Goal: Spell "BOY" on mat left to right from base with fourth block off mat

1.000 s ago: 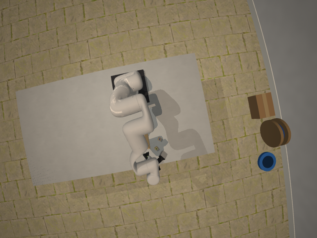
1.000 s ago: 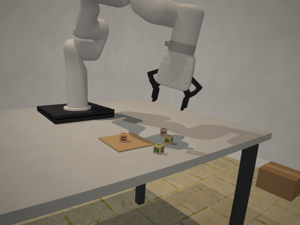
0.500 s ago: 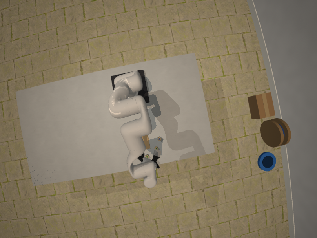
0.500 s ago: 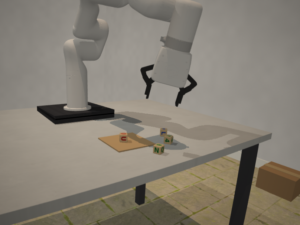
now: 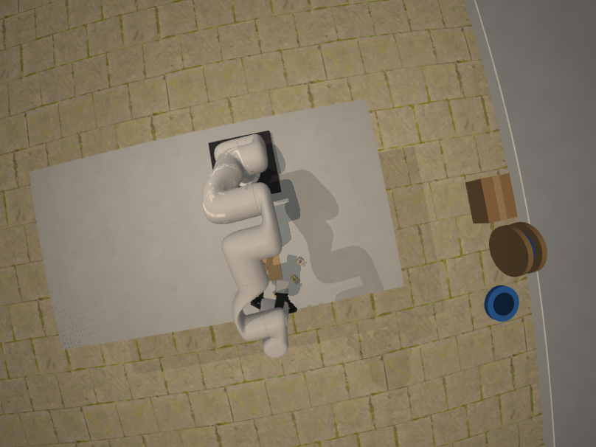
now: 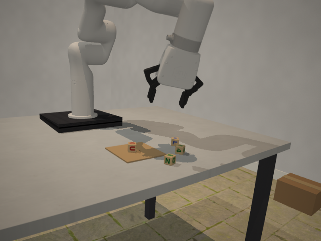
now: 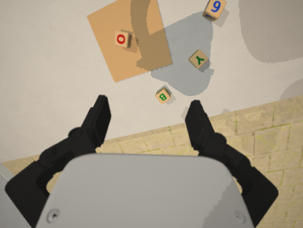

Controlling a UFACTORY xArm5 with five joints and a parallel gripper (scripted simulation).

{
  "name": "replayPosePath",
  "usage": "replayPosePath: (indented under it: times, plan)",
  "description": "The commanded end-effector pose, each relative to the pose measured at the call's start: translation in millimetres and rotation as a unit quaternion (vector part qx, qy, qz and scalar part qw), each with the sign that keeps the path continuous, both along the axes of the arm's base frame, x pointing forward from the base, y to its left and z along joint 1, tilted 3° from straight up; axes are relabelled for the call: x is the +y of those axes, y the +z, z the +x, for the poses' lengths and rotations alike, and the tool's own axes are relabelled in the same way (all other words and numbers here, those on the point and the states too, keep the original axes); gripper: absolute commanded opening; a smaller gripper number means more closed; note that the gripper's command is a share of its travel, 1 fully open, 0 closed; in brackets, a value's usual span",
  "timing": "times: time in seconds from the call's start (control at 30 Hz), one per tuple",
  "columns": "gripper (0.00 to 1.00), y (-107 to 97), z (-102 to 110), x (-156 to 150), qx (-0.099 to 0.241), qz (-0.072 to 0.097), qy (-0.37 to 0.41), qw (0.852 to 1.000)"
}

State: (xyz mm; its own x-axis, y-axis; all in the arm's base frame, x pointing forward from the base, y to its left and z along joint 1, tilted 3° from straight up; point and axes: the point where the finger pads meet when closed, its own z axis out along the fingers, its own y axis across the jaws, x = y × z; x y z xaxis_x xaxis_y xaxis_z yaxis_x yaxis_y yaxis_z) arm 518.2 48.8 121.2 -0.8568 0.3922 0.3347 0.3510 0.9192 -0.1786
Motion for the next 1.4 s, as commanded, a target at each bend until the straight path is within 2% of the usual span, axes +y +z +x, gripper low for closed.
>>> replayPosePath:
  times: [0.0,0.07,0.13,0.2,0.63,0.7,0.9,1.03,1.37]
  plan:
    - [1.0,8.1,-2.8,-8.4,0.019,0.028,0.06,0.998]
    - [1.0,10.1,-4.2,-11.0,0.025,0.036,0.078,0.996]
    - [1.0,10.1,-4.2,-11.0,0.025,0.036,0.078,0.996]
    - [1.0,14.1,-6.7,-15.9,0.035,0.054,0.111,0.992]
    - [1.0,28.1,-16.0,-32.0,0.066,0.116,0.22,0.966]
    - [1.0,28.1,-16.0,-32.0,0.066,0.116,0.22,0.966]
    - [1.0,34.8,-20.5,-39.0,0.079,0.147,0.266,0.949]
    - [1.0,36.2,-21.4,-40.5,0.081,0.153,0.276,0.945]
    - [1.0,36.3,-21.5,-40.7,0.081,0.154,0.277,0.945]
